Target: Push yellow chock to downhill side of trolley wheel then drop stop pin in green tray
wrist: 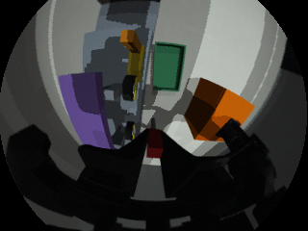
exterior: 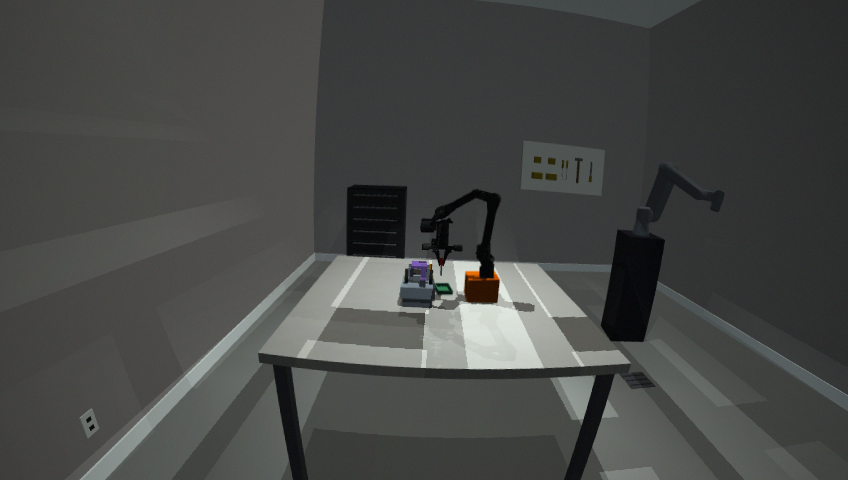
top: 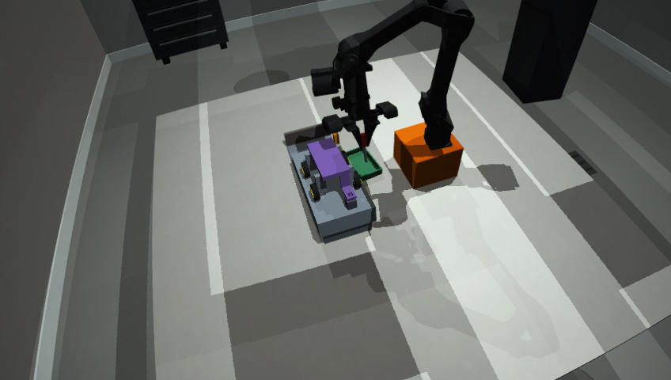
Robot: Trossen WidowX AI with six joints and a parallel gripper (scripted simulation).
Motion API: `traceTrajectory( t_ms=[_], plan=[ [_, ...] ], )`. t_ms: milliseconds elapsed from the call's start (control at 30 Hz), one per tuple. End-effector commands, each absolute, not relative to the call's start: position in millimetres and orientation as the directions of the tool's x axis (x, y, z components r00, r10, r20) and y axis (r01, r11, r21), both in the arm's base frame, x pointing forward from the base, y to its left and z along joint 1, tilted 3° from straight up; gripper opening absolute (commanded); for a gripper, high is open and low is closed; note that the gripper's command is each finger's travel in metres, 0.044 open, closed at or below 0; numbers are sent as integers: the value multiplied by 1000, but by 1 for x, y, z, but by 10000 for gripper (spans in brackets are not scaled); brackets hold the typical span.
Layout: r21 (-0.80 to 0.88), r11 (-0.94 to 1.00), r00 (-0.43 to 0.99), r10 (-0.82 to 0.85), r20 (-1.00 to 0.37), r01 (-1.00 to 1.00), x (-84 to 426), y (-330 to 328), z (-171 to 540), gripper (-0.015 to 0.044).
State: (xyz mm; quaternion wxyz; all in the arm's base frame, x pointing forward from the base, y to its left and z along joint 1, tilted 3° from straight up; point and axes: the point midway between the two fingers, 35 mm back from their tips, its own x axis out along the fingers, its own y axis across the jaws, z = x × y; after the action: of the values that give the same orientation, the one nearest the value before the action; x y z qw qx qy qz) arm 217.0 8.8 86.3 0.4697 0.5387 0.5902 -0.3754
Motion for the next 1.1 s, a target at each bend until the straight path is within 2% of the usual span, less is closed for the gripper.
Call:
traceTrajectory(
  t_ms=[0, 700, 1067],
  plan=[
    [67, 138, 25, 284, -958, 988, 219, -4, 85, 0],
    [65, 134, 26, 278, -960, 989, 226, -69, 75, 0],
    [11, -160, 46, 217, -975, 987, 225, -67, 75, 0]
  ],
)
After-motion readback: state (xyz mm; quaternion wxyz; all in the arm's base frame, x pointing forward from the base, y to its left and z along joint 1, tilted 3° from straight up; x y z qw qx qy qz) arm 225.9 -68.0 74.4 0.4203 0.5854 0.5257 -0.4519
